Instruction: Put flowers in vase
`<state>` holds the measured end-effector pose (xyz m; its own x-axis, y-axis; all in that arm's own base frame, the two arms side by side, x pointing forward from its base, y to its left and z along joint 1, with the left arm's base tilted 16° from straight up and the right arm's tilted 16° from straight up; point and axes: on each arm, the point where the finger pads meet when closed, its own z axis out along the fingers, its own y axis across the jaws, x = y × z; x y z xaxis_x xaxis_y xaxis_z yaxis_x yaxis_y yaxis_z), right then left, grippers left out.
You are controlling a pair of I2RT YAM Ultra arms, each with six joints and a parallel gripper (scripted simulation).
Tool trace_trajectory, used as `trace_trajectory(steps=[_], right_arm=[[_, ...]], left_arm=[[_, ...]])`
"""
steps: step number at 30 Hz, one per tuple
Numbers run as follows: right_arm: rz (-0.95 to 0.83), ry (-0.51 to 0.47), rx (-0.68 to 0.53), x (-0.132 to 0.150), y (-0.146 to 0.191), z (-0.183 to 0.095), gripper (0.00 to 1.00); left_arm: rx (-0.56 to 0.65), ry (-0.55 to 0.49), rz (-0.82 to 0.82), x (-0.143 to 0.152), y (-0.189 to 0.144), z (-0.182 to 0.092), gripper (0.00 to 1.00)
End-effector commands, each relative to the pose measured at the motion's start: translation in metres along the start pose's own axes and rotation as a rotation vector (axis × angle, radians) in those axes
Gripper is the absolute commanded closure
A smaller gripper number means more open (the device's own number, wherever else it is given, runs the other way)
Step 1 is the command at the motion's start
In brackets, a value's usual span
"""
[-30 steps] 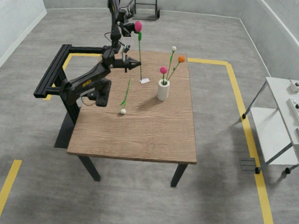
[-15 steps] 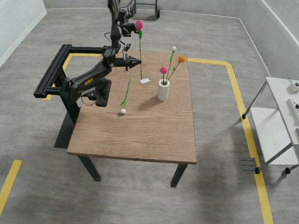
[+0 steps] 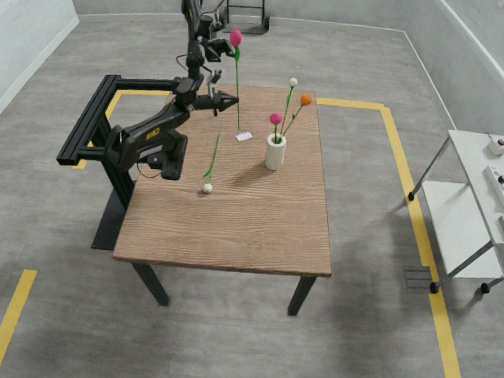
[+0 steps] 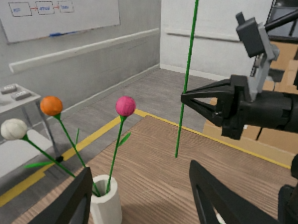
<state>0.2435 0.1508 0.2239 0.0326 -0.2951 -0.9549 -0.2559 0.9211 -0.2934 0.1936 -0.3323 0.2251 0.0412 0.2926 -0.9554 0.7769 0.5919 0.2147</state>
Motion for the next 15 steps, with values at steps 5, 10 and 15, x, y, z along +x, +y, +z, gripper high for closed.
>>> trace_trajectory(steps=[5,10,15], right_arm=[[0.041,-0.047,-0.061,-0.022,0.016,0.004,1.00],[0.036,-0.042,-0.093,-0.019,0.027,0.007,1.00],[0.038,-0.045,-0.126,-0.021,0.038,0.009,1.00]], left_arm=[[0.011,-0.023,0.001,-0.006,-0.006,0.000,0.30],[0.011,-0.023,0.001,-0.006,-0.006,0.000,0.30],[0.011,-0.023,0.001,-0.006,-0.006,0.000,0.30]])
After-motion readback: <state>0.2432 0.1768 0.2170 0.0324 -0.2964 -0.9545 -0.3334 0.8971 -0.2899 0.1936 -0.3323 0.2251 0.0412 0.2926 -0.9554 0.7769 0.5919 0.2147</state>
